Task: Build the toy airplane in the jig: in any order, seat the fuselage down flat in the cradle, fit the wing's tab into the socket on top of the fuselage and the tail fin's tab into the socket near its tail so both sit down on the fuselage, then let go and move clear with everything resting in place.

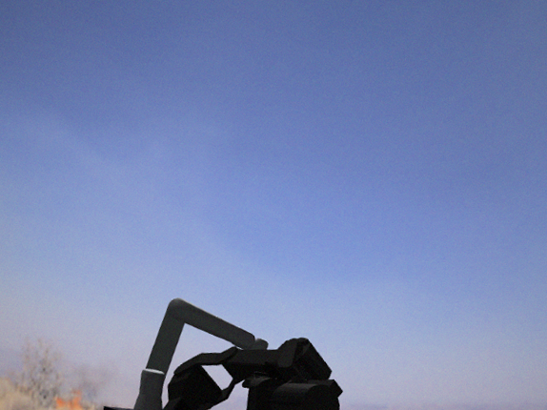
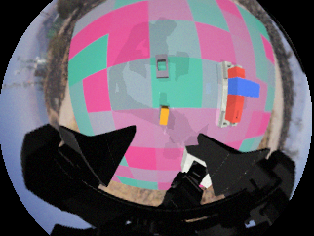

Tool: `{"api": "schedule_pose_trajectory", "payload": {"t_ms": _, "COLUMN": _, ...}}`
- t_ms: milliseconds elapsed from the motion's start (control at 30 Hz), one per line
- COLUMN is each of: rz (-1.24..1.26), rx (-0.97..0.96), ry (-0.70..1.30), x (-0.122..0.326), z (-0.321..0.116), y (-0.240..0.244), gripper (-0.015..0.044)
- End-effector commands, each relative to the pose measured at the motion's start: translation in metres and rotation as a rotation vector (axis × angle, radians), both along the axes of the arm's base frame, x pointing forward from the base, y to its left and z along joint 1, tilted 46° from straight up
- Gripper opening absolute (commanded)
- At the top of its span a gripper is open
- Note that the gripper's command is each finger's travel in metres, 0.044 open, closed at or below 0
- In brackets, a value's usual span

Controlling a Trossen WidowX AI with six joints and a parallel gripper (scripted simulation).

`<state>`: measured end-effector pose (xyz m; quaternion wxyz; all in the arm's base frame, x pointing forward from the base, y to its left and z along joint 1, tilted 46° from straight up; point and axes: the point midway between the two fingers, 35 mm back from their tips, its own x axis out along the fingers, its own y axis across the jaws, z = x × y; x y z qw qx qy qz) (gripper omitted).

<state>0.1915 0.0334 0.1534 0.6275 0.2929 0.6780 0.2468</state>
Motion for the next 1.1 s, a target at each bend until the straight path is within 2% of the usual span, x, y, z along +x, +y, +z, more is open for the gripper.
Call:
{"api": "schedule_pose_trajectory", "payload": {"t_ms": 0, "rz": 0.003, "rx": 0.001, "ry": -0.004, "x": -0.003, "z": -0.02, "y": 0.025, "gripper": 0.044}}
{"api": "schedule_pose_trajectory", "payload": {"t_ms": 100, "rz": 0.006, "rx": 0.005, "ry": -0.003, "x": -0.006, "z": -0.034, "y": 0.04, "gripper": 0.044}}
{"api": "schedule_pose_trajectory", "payload": {"t_ms": 1067, "rz": 0.006, "rx": 0.003, "ry": -0.004, "x": -0.006, "z": -0.066, "y": 0.072, "gripper": 0.044}}
